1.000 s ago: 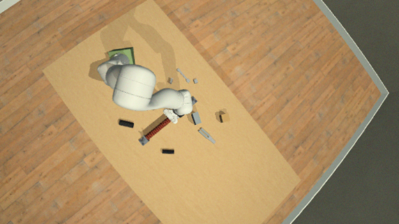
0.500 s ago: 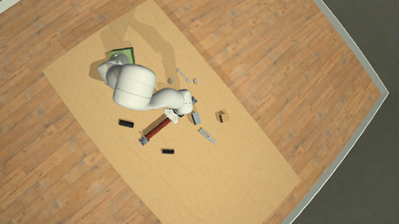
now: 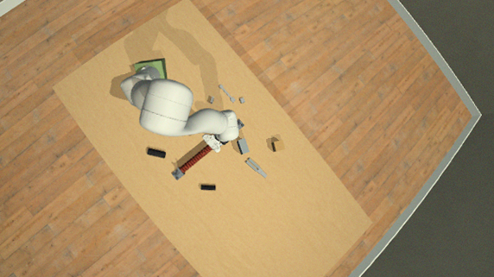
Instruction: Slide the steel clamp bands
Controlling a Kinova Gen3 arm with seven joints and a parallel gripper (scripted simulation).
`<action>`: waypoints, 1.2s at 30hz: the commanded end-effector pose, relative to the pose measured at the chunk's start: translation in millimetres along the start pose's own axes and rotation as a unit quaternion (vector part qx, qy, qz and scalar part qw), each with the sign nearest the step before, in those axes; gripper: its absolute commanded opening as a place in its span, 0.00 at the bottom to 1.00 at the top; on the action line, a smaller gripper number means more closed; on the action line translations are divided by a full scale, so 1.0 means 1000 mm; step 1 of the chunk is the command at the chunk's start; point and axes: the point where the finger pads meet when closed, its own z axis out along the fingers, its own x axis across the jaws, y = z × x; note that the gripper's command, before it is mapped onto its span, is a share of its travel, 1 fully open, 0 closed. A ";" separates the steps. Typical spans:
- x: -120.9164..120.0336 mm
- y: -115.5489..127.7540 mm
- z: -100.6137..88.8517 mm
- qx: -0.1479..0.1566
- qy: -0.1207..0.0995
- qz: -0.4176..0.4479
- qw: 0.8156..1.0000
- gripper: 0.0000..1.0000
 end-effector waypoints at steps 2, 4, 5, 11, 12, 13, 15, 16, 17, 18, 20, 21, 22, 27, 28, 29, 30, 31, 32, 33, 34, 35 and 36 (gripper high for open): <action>-0.001 0.001 -0.001 -0.005 -0.004 0.002 1.000 0.75; -0.001 -0.001 -0.001 -0.005 -0.004 0.002 1.000 0.75; -0.001 -0.002 0.000 -0.005 -0.004 0.002 1.000 0.75; -0.001 -0.003 0.000 -0.005 -0.004 0.002 1.000 0.75; -0.001 -0.003 0.000 -0.005 -0.004 0.002 1.000 0.75; -0.001 -0.003 0.000 -0.005 -0.004 0.002 1.000 0.75; -0.001 -0.003 0.000 -0.005 -0.004 0.002 1.000 0.75; -0.001 -0.003 0.000 -0.005 -0.004 0.002 1.000 0.75; -0.001 -0.003 0.000 -0.005 -0.004 0.002 1.000 0.75; -0.001 -0.003 0.000 -0.005 -0.004 0.002 1.000 0.75; -0.001 -0.004 0.000 -0.005 -0.004 0.002 1.000 0.75; -0.001 -0.004 0.000 -0.005 -0.004 0.002 1.000 0.75; -0.001 -0.004 0.000 -0.005 -0.004 0.002 1.000 0.75; -0.001 -0.004 0.000 -0.005 -0.004 0.002 1.000 0.75; -0.001 -0.004 0.000 -0.005 -0.004 0.002 1.000 0.75; -0.001 -0.004 0.000 -0.005 -0.004 0.002 1.000 0.75; -0.001 -0.004 0.000 -0.005 -0.004 0.002 1.000 0.75; -0.001 -0.004 0.000 -0.005 -0.004 0.002 1.000 0.75; -0.001 -0.004 0.000 -0.005 -0.004 0.002 1.000 0.75; -0.001 -0.004 0.000 -0.005 -0.004 0.002 1.000 0.75; -0.001 -0.004 0.000 -0.005 -0.004 0.002 1.000 0.75; -0.001 -0.004 0.000 -0.005 -0.004 0.002 1.000 0.75; -0.001 -0.005 0.000 -0.005 -0.004 0.002 1.000 0.75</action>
